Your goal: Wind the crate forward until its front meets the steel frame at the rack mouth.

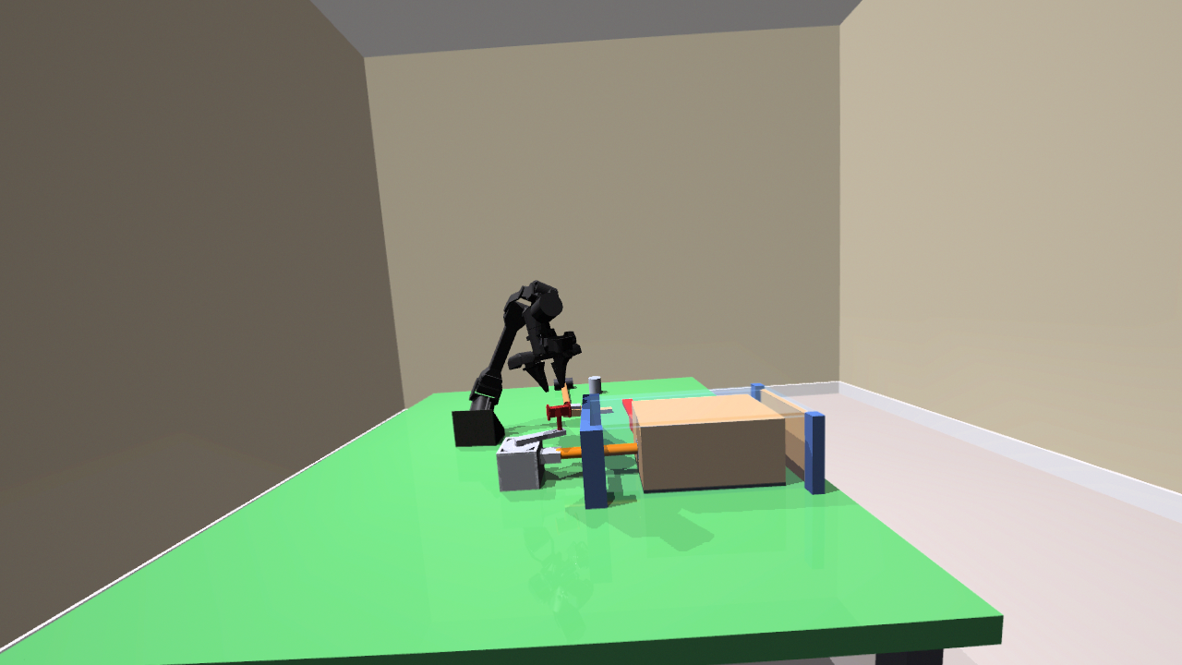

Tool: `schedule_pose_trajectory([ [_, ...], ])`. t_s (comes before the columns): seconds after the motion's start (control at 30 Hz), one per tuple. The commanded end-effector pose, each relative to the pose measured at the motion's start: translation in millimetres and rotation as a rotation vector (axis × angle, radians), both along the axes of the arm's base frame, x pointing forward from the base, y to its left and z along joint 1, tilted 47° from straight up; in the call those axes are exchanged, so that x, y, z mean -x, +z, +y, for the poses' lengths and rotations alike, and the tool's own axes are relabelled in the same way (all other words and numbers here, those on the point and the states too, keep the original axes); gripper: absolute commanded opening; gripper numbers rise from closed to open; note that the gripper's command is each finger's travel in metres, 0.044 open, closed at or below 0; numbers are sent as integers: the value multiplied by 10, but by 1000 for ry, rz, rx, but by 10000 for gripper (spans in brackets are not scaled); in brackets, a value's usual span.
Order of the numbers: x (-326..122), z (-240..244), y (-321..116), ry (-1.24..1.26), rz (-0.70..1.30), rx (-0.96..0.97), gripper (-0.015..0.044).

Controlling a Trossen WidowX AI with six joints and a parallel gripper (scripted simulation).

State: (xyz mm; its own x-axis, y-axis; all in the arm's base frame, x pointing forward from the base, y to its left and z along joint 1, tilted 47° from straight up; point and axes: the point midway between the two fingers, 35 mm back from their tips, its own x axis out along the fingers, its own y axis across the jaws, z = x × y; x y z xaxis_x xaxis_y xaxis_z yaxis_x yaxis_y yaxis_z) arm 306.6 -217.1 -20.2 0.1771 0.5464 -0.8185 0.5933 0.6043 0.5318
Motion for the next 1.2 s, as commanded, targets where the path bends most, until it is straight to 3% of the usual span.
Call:
schedule_pose_trajectory([
  [0.0, -83, 57, 1, -51, -84, 52, 315],
  [0.17, -83, 58, -1, -51, -84, 52, 440],
  [1.17, -71, 370, -338, -52, -83, 54, 440],
])
